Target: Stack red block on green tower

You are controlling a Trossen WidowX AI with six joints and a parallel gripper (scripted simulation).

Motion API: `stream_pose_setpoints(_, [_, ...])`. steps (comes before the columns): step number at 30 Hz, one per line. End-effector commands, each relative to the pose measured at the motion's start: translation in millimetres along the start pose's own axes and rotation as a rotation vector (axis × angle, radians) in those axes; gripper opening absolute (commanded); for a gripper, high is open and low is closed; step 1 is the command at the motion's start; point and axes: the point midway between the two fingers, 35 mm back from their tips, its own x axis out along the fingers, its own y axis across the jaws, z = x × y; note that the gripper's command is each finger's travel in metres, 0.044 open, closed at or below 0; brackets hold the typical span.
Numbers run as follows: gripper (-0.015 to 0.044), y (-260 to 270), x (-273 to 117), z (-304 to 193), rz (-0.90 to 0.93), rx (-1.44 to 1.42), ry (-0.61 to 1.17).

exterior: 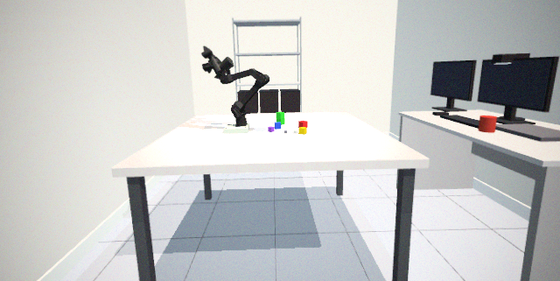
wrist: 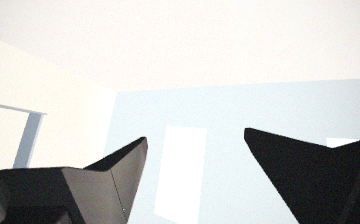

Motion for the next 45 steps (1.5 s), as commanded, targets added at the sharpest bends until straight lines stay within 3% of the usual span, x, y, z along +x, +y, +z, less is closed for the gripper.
stream_pose_setpoints(1, [0.0426,0.8,0.6,0.4,0.003,-0.001,-0.002])
stream_pose_setpoints(23, [0.044,157.9,49.0,9.7,0.488,-0.028,-0.106])
stream_pose_setpoints(34, [0.044,249.2,34.5,-31.6,0.783,0.001,-0.023])
stream_pose_setpoints(45, [0.044,315.6,-3.4,-96.4,1.02,-0.035,0.109])
